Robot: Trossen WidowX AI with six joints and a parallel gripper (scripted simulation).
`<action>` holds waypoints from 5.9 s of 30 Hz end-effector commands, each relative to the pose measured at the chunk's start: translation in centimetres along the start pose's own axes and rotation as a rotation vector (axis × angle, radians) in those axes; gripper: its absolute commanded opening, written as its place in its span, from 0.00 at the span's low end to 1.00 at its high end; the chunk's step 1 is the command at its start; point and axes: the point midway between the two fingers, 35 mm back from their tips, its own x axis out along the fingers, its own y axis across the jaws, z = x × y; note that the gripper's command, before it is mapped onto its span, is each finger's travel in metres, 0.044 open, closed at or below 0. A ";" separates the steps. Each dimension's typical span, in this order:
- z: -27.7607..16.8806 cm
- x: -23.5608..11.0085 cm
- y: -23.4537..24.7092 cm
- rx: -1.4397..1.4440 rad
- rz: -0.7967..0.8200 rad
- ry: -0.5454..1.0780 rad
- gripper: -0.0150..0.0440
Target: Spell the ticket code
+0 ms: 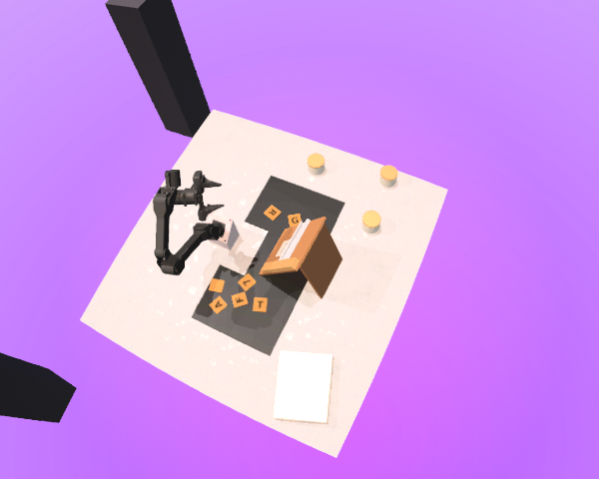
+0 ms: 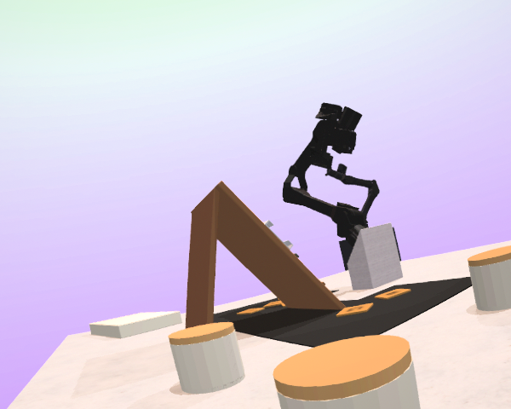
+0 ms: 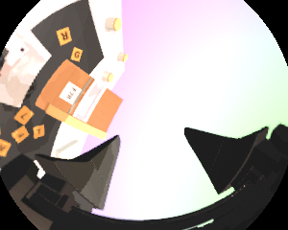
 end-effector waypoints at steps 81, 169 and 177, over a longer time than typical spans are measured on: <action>-1.8 14.0 10.4 0.760 0.766 -0.046 1.00; 31.3 19.4 23.8 2.185 1.253 1.563 0.83; 31.9 19.5 24.7 2.185 1.252 1.563 0.83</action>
